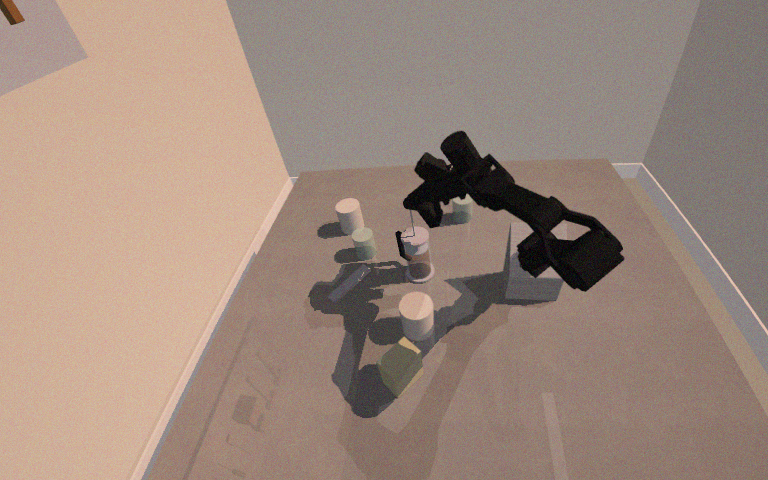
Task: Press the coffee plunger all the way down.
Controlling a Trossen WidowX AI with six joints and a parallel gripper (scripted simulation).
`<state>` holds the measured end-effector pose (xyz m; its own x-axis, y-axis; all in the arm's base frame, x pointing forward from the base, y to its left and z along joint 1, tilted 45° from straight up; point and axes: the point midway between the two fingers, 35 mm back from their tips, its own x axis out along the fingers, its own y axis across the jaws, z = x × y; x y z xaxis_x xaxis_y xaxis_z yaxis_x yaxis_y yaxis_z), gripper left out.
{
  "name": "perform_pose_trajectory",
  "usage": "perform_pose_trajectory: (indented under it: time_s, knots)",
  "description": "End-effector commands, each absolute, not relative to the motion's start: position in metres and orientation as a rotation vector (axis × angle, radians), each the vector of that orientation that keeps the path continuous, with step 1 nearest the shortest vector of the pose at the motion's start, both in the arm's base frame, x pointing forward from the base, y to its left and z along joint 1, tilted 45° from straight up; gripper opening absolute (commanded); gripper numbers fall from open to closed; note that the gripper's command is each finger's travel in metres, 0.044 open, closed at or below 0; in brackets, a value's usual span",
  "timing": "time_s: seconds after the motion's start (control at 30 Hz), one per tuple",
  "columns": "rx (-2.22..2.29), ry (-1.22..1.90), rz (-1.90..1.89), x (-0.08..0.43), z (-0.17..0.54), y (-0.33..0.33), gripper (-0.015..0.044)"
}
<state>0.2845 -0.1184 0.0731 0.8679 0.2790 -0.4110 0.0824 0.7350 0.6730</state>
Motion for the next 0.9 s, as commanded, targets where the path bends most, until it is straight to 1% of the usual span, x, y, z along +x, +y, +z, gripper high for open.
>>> perform_pose_trajectory:
  time_s: [0.0, 0.87]
  knots:
    - [0.773, 0.560, 0.115, 0.281, 0.056, -0.106, 0.0126]
    - [0.775, 0.557, 0.115, 0.288, 0.024, -0.078, 0.0126]
